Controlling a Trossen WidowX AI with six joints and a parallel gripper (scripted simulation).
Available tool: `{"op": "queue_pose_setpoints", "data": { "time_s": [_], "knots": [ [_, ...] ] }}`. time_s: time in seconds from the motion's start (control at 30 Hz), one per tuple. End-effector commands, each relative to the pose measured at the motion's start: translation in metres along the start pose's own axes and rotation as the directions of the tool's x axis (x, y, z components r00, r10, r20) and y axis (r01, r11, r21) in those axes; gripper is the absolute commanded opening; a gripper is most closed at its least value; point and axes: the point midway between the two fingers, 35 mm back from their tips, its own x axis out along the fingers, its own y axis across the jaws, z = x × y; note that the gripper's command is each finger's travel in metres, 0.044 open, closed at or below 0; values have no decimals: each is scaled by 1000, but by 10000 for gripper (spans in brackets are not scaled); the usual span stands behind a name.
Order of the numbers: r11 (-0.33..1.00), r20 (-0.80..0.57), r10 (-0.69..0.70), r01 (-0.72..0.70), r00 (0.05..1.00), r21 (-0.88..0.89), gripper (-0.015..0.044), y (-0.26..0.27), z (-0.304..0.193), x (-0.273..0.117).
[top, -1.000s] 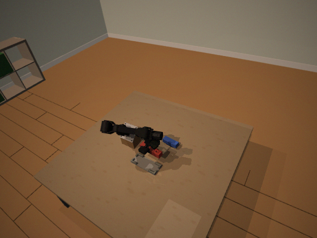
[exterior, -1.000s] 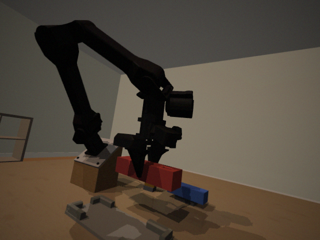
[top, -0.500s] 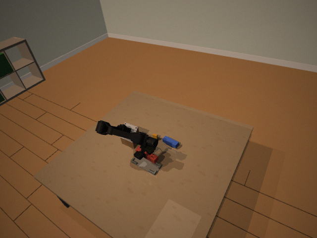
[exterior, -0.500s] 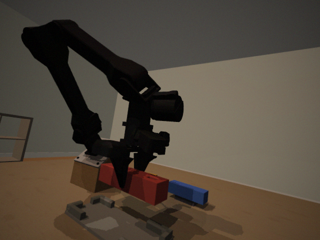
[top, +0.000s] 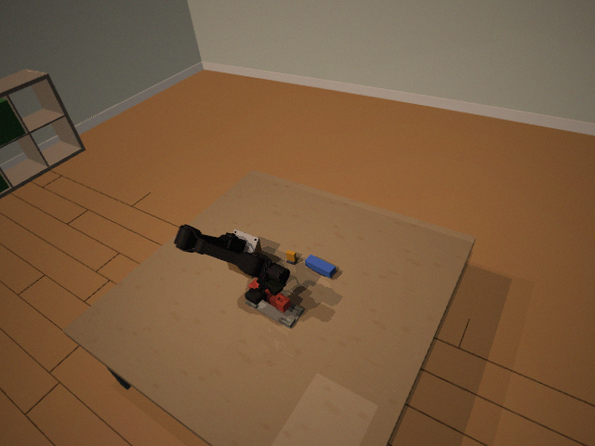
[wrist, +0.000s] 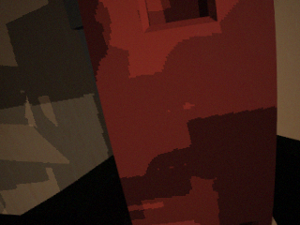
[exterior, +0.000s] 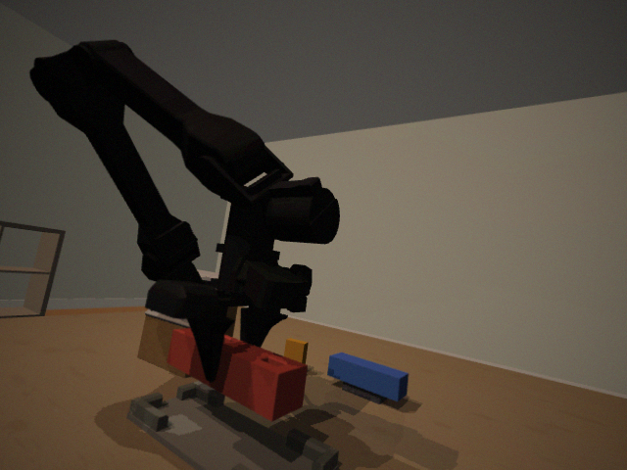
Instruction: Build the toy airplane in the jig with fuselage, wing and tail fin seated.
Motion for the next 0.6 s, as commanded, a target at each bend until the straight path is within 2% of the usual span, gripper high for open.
{"op": "queue_pose_setpoints", "data": {
  "time_s": [0.0, 0.03, 0.57],
  "knots": [
    [1000, -1, -4, 4, 1000, -7, 184, -1, -1, 1],
    [1000, -1, -4, 4, 1000, -7, 197, -1, -1, 1],
    [1000, -1, -4, 4, 1000, -7, 197, -1, -1, 6]
  ]
}}
